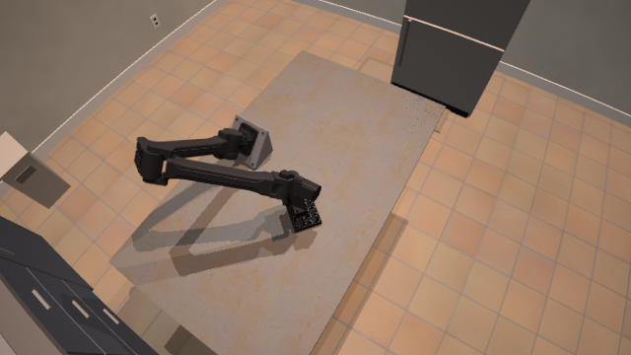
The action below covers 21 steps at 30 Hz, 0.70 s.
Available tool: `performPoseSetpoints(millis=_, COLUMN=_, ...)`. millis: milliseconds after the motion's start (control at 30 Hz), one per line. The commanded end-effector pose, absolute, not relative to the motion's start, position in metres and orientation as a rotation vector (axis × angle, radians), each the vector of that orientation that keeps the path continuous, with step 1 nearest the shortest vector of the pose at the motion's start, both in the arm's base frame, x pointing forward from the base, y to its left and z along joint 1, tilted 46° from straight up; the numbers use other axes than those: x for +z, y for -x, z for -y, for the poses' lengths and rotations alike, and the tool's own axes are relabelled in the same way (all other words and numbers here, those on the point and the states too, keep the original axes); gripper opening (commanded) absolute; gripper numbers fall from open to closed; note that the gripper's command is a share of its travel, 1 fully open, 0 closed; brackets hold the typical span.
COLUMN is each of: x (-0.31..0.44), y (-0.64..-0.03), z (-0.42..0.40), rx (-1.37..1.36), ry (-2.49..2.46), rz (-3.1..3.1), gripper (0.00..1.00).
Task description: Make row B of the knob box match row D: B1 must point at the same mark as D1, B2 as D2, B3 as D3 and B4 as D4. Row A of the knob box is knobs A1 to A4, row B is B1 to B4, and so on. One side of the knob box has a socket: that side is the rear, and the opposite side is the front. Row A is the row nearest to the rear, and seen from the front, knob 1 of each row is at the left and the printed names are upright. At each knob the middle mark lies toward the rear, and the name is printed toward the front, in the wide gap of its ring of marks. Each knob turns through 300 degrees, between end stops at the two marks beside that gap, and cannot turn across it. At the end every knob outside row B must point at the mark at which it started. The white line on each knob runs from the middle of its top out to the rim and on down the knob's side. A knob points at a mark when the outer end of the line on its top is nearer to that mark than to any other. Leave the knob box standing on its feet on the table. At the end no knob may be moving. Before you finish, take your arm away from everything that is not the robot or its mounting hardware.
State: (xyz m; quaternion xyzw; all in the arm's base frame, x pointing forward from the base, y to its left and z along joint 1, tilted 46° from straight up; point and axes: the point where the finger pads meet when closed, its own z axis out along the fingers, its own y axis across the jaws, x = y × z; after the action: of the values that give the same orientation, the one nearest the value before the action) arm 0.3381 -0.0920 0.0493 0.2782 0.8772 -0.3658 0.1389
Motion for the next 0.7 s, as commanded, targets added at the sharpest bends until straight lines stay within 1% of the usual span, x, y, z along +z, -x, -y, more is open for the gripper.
performPoseSetpoints(millis=0, x=0.0489, y=-0.3421, z=0.0927, rx=-1.058, ry=-0.801, rz=-2.533, gripper=0.08)
performPoseSetpoints(millis=667, x=0.0489, y=-0.3421, z=0.0927, rx=-1.06, ry=-0.792, rz=-2.538, gripper=0.08)
